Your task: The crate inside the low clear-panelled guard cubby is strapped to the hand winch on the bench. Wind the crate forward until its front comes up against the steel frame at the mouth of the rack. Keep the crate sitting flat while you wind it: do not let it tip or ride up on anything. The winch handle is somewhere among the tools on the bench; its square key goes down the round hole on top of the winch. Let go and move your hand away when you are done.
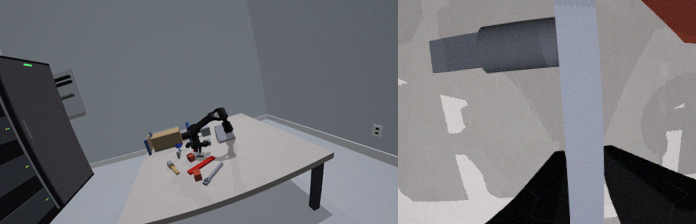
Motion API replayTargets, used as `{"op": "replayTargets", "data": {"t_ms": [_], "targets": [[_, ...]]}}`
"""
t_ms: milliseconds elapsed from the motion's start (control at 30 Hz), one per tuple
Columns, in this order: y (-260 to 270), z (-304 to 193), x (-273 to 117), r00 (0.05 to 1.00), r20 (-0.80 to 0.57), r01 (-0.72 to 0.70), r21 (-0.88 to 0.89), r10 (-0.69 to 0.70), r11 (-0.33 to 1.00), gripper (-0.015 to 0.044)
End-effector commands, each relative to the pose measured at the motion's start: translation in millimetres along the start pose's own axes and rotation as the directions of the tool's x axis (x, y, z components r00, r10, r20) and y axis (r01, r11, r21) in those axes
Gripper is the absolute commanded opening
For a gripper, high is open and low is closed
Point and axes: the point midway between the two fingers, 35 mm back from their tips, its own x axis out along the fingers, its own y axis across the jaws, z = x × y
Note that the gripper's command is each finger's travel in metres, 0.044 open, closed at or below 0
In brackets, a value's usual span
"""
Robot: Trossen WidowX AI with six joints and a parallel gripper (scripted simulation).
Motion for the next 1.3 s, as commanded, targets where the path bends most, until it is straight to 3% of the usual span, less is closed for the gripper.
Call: {"op": "replayTargets", "data": {"t_ms": [0, 167, 333, 433, 700, 1267], "targets": [[-0.4, 0.2, -0.5, 1.0, 0.001, 0.002, -0.001, -0.002, 1.0, 0.0053], [-0.4, 0.2, -0.5, 1.0, 0.001, 0.002, -0.001, -0.002, 1.0, 0.0], [-2.5, 0.2, -7.4, 1.0, -0.001, 0.004, 0.005, -0.004, 1.0, 0.0], [-8.5, 0.1, -34.7, 1.0, -0.006, 0.01, 0.028, -0.01, 1.0, 0.0], [-1.7, -1.7, -150.9, 1.0, 0.01, 0.016, 0.124, -0.018, 0.992, 0.0], [-0.9, -1.7, -153.6, 1.0, 0.011, 0.016, 0.126, -0.018, 0.992, 0.0]]}}
